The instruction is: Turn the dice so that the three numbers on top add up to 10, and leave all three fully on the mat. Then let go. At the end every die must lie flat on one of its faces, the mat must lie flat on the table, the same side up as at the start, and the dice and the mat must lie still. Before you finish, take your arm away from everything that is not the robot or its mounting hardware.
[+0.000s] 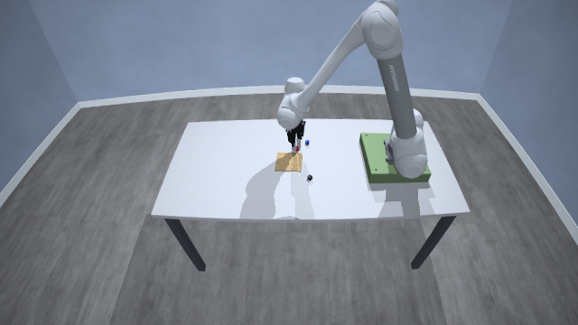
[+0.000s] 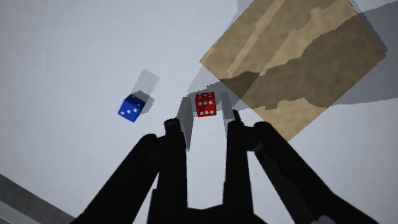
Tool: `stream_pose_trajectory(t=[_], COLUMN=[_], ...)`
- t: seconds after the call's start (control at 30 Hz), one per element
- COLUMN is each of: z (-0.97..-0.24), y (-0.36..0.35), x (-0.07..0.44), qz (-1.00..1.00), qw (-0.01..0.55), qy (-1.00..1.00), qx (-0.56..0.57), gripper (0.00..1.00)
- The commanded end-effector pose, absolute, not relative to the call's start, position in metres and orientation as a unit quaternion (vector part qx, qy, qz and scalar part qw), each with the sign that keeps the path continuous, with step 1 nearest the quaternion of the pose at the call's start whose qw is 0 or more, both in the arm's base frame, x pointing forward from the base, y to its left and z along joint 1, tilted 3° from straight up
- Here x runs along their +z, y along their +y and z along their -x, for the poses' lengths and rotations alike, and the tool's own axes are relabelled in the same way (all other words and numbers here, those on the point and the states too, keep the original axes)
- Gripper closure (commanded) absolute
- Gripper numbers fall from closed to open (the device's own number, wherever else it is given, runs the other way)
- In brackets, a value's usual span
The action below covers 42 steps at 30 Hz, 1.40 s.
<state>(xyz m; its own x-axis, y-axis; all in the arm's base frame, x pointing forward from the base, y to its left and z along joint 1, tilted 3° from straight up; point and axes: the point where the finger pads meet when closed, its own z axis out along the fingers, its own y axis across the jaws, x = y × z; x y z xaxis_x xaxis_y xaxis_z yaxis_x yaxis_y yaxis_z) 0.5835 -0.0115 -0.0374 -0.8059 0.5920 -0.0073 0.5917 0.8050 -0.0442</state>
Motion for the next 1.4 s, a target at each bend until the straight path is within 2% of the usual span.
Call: stream_pose_trajectory(t=[0.0,1.17,1.2,1.37], z=[-0.5835,-0.5835,-0.5835,-0.5835], y=[-0.0115,-0.0115,-0.0115,-0.0115], x=[-0.0379,-0.0379,-0.0379,-0.0379], qz=[0.311,0.311,0.311,0.311], qw=[0.003,0.003,0.003,0.003], qy=[-0.95,-0.95,-0.95,-0.95], qx=[0.022,0.022,0.022,0.022], gripper=[0.79,0.79,0.91,0.91])
